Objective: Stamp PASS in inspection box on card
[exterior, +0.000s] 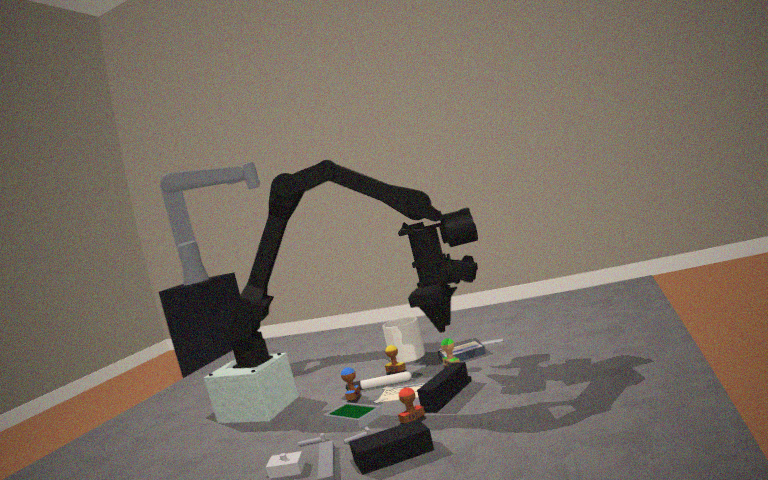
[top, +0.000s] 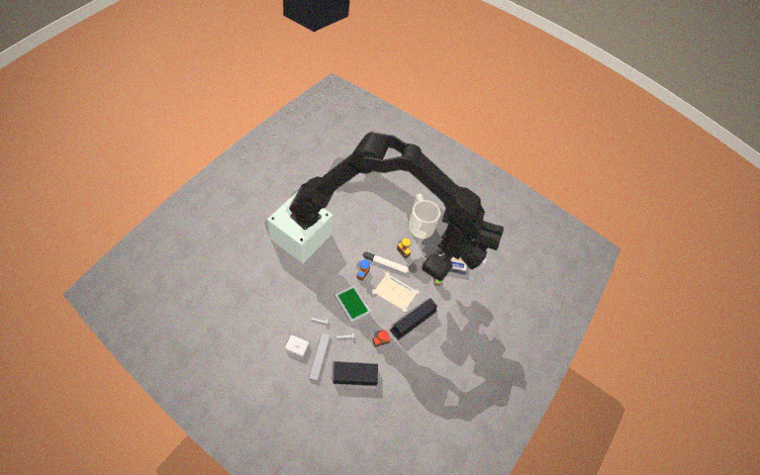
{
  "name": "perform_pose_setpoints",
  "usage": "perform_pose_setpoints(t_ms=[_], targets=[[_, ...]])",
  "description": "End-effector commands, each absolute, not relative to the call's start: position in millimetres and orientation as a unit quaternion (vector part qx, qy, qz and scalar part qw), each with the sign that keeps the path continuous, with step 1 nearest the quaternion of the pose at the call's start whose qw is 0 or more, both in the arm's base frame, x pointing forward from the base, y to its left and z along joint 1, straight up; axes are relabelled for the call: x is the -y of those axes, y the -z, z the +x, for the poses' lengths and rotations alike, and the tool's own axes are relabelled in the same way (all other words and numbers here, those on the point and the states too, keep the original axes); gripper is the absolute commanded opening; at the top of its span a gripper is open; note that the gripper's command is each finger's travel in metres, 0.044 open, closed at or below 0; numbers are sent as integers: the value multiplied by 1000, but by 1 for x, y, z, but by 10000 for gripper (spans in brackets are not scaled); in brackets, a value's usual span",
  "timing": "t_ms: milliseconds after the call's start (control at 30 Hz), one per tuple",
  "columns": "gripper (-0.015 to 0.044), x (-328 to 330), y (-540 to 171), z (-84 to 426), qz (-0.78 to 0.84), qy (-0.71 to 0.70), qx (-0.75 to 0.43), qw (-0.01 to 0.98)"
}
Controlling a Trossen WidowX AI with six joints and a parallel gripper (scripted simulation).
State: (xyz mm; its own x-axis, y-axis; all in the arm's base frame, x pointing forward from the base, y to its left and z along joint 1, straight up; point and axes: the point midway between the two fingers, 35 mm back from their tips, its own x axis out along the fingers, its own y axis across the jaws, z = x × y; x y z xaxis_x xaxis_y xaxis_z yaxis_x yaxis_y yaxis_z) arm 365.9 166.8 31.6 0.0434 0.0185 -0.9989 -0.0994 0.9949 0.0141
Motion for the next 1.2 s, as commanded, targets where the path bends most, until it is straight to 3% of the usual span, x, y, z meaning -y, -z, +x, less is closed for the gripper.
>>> perform_pose_setpoints(t_ms=[0, 1167], targets=[[219, -167, -20, 365, -31, -41, -695, 717], [219, -168, 35, 365, -31, -41, -695, 717]])
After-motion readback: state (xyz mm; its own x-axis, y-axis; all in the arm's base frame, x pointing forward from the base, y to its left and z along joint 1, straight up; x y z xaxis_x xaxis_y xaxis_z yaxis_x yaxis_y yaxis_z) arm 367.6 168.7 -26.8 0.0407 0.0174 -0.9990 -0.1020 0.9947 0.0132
